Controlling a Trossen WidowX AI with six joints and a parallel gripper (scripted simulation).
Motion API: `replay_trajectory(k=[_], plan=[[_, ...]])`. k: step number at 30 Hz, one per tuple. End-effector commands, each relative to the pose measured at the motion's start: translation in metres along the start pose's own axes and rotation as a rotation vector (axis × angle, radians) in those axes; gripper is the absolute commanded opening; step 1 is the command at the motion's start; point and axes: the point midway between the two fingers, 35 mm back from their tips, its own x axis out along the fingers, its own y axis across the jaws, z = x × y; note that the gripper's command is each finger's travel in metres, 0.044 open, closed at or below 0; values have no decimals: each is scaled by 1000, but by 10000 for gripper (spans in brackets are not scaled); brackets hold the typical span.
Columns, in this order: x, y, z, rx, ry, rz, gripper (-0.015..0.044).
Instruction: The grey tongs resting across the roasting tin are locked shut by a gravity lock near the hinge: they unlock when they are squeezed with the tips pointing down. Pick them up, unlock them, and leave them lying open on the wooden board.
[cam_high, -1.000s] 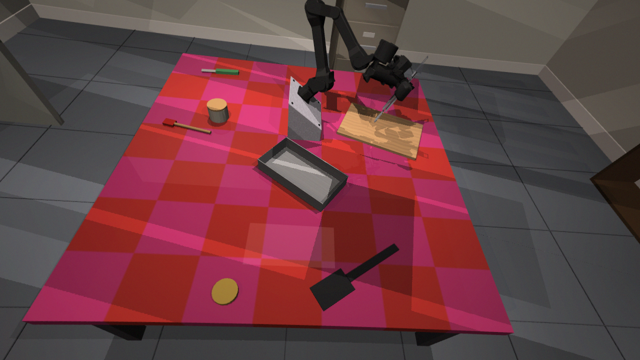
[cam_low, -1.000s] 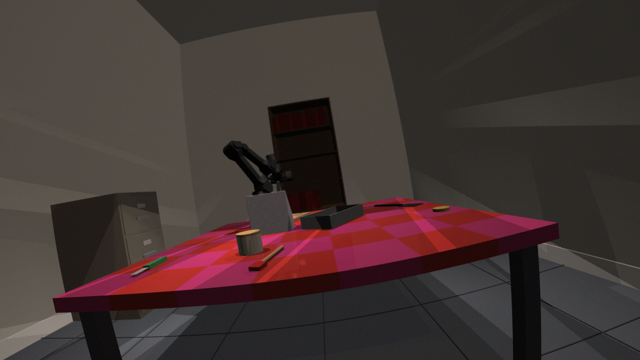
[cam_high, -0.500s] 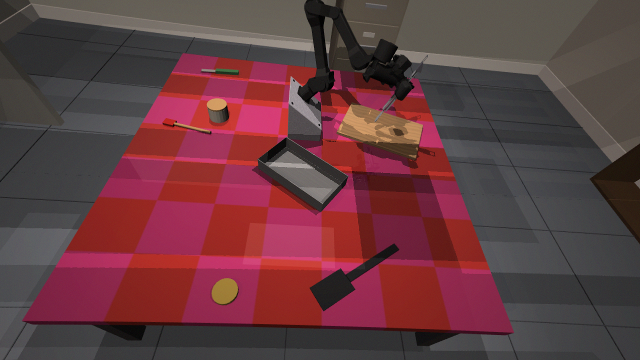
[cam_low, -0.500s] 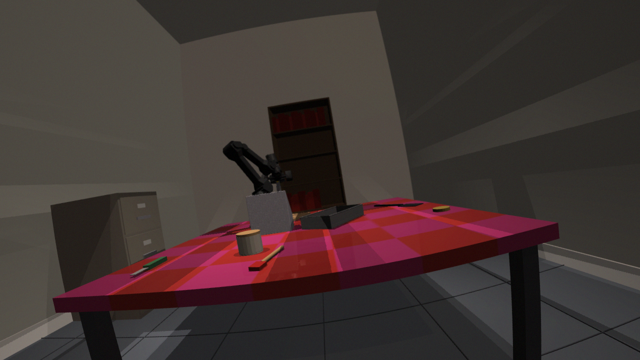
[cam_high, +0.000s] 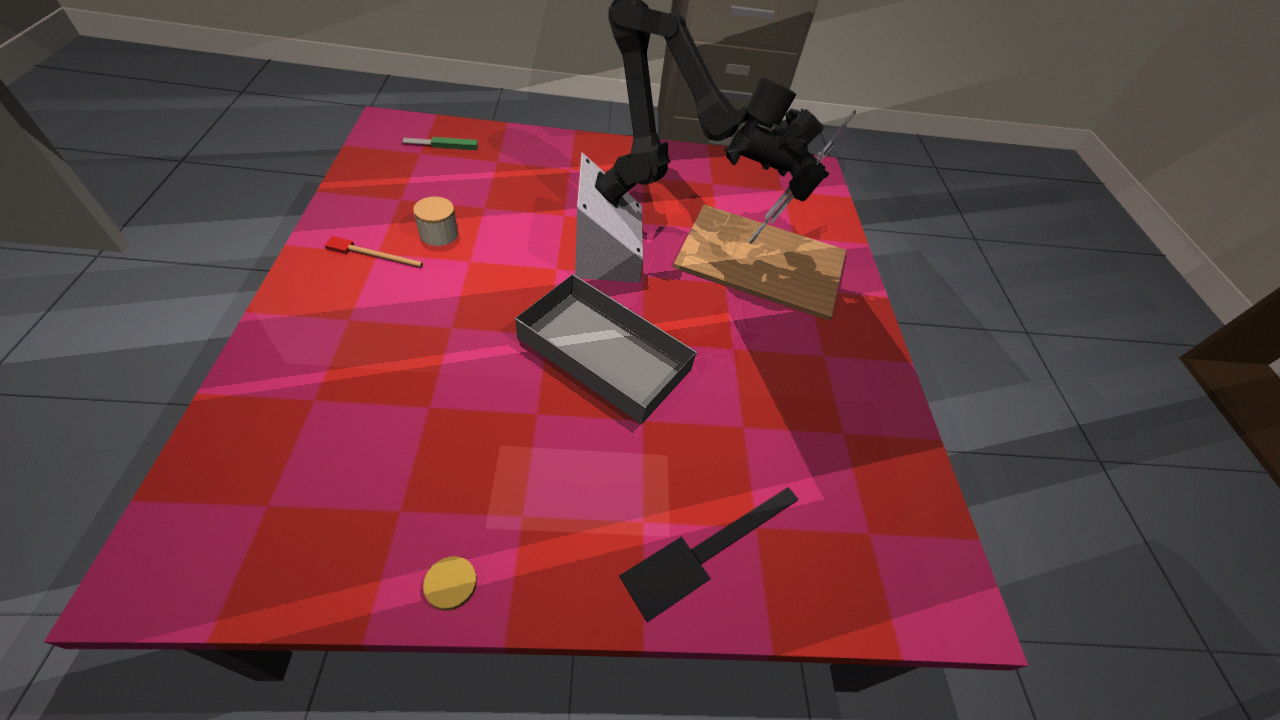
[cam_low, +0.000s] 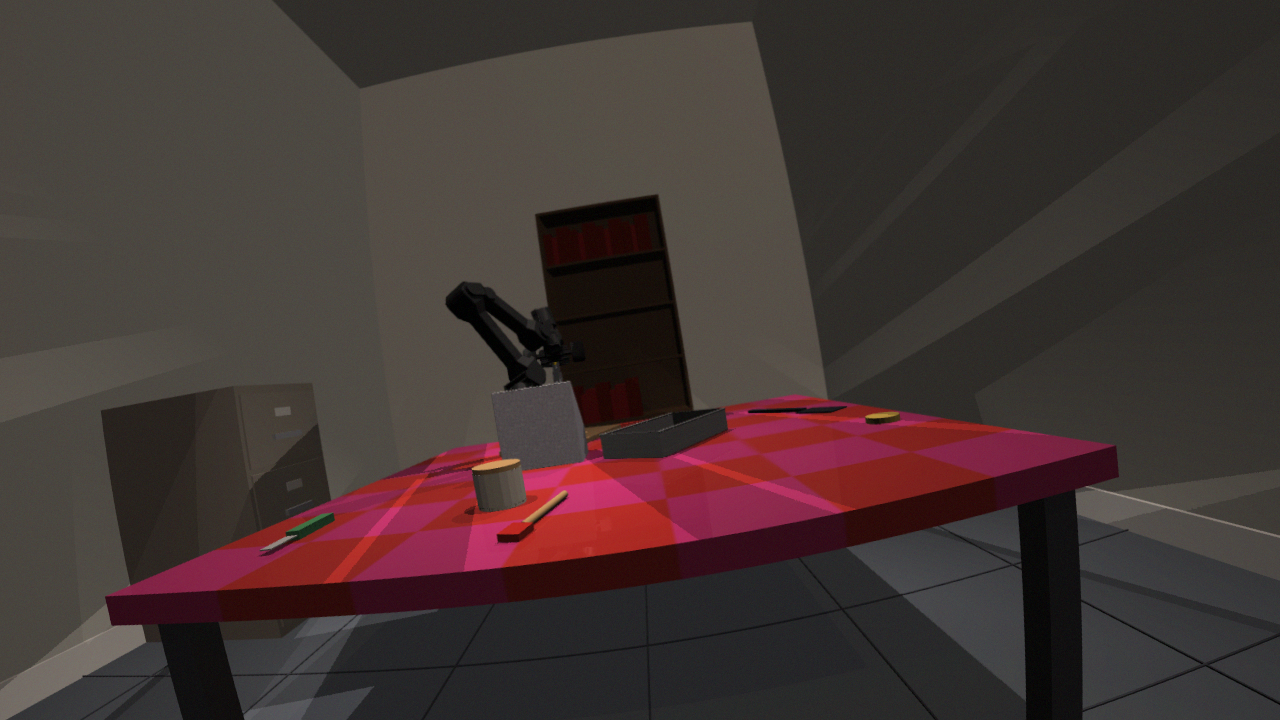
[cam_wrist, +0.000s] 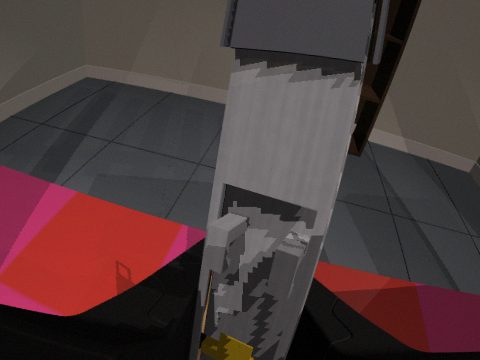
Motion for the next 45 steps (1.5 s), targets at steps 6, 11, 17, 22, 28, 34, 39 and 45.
replay_trajectory(k=[6, 11, 17, 22, 28, 34, 39, 45], plan=[[3, -1, 1, 8, 11, -3, -150], [14, -8, -1, 39, 68, -25, -150], [26, -16, -4, 65, 144, -55, -150], [37, -20, -8, 90, 215, -71, -150], [47, -23, -15, 113, 307, -85, -150], [56, -25, -22, 127, 404, -96, -150], [62, -25, -29, 132, 488, -102, -150], [67, -24, -37, 132, 592, -102, -150]])
